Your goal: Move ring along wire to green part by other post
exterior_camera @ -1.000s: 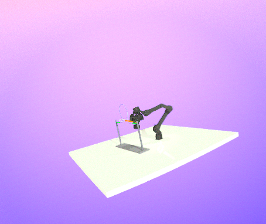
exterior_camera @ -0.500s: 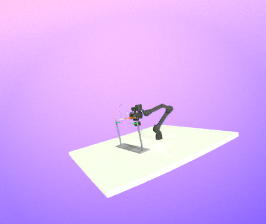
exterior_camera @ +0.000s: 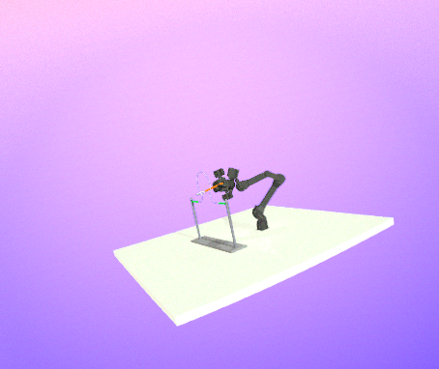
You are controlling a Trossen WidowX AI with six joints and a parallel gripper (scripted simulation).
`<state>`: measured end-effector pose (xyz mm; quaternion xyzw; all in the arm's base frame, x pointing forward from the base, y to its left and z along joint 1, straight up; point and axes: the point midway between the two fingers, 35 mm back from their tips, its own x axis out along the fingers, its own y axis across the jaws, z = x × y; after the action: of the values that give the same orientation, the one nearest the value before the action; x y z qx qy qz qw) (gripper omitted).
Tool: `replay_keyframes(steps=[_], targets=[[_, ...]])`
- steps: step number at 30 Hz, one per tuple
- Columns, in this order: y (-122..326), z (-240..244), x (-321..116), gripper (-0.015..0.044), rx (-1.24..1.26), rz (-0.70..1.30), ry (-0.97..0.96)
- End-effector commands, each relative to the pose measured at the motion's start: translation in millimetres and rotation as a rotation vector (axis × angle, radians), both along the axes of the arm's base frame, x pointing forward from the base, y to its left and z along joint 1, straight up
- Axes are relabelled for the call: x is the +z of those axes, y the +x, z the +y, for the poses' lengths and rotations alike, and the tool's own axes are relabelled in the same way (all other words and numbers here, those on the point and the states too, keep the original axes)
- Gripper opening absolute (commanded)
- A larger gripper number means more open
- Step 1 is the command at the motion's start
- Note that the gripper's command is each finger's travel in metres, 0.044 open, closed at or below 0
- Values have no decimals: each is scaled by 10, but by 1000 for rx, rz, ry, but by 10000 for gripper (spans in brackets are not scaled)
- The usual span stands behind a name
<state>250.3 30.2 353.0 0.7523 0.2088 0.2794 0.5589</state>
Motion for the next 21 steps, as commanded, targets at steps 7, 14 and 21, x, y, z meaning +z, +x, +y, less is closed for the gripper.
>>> replay_keyframes(steps=[7, 14, 21], targets=[[29, -122, 238, -150, 2, 26, 145], [33, -181, 332, -150, 6, 34, 171], [35, -200, 361, -150, 8, 36, 140]])
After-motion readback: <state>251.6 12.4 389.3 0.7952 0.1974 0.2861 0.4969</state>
